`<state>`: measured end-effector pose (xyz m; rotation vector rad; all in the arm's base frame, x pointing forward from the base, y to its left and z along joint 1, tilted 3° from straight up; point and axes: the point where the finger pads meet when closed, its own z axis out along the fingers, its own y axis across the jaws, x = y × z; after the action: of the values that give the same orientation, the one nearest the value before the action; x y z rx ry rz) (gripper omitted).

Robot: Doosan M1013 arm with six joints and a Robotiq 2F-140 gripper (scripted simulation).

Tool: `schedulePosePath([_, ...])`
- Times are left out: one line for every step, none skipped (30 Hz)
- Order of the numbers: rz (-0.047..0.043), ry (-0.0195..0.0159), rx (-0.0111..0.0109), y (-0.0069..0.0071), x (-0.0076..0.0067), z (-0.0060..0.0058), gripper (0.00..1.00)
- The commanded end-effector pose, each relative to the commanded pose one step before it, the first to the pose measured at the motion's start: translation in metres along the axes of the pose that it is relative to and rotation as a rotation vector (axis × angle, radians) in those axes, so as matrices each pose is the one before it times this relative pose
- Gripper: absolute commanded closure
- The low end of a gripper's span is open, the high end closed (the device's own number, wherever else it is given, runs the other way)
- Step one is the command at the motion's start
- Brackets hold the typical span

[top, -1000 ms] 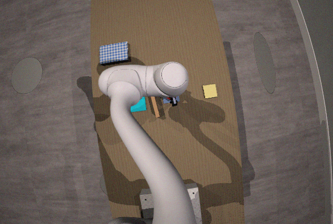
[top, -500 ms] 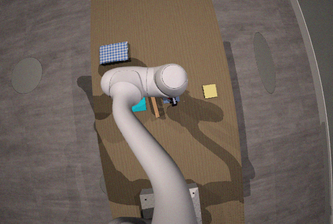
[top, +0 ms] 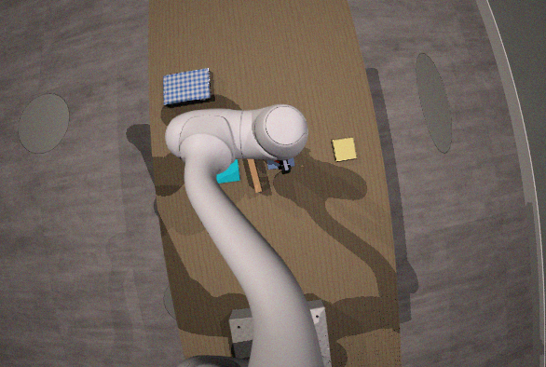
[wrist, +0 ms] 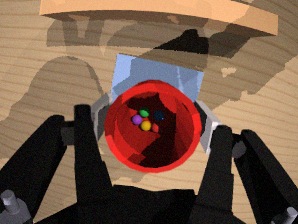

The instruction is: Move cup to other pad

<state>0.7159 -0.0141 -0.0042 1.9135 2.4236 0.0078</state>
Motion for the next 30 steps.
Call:
schedulePosePath([-0.00002,0.00014,-0.00020,0.00003,0.00004,-0.00015,0.42])
schedulePosePath([0.00000,0.00000,0.00000,0.00000,0.00000,0.00000,0.42])
schedulePosePath([0.00000,0.00000,0.00000,0.00000,0.00000,0.00000,0.42])
schedulePosePath([0.00000,0.00000,0.00000,0.00000,0.00000,0.00000,0.43])
schedulePosePath([0.00000,0.00000,0.00000,0.00000,0.00000,0.00000,0.43])
schedulePosePath([0.00000,0.00000,0.00000,0.00000,0.00000,0.00000,0.43])
schedulePosePath([0.00000,0.00000,0.00000,0.00000,0.00000,0.00000,0.43])
schedulePosePath([0.00000,0.00000,0.00000,0.00000,0.00000,0.00000,0.43])
schedulePosePath([0.00000,0.00000,0.00000,0.00000,0.00000,0.00000,0.43])
schedulePosePath([0.00000,0.00000,0.00000,0.00000,0.00000,0.00000,0.43])
schedulePosePath([0.00000,0.00000,0.00000,0.00000,0.00000,0.00000,0.43])
schedulePosePath([0.00000,0.00000,0.00000,0.00000,0.00000,0.00000,0.43])
schedulePosePath([0.00000,0.00000,0.00000,0.00000,0.00000,0.00000,0.43])
schedulePosePath([0.00000,0.00000,0.00000,0.00000,0.00000,0.00000,0.43])
schedulePosePath([0.00000,0.00000,0.00000,0.00000,0.00000,0.00000,0.44])
schedulePosePath([0.00000,0.00000,0.00000,0.00000,0.00000,0.00000,0.44])
schedulePosePath([0.00000,0.00000,0.00000,0.00000,0.00000,0.00000,0.44])
schedulePosePath([0.00000,0.00000,0.00000,0.00000,0.00000,0.00000,0.44])
schedulePosePath([0.00000,0.00000,0.00000,0.00000,0.00000,0.00000,0.44])
schedulePosePath([0.00000,0.00000,0.00000,0.00000,0.00000,0.00000,0.44])
schedulePosePath([0.00000,0.00000,0.00000,0.00000,0.00000,0.00000,0.45])
schedulePosePath([0.00000,0.00000,0.00000,0.00000,0.00000,0.00000,0.45])
schedulePosePath([0.00000,0.00000,0.00000,0.00000,0.00000,0.00000,0.45])
schedulePosePath([0.00000,0.00000,0.00000,0.00000,0.00000,0.00000,0.45])
schedulePosePath([0.00000,0.00000,0.00000,0.00000,0.00000,0.00000,0.45])
schedulePosePath([0.00000,0.00000,0.00000,0.00000,0.00000,0.00000,0.45])
schedulePosePath([0.00000,0.00000,0.00000,0.00000,0.00000,0.00000,0.45])
schedulePosePath([0.00000,0.00000,0.00000,0.00000,0.00000,0.00000,0.45])
schedulePosePath([0.00000,0.00000,0.00000,0.00000,0.00000,0.00000,0.45])
schedulePosePath([0.00000,0.00000,0.00000,0.00000,0.00000,0.00000,0.45])
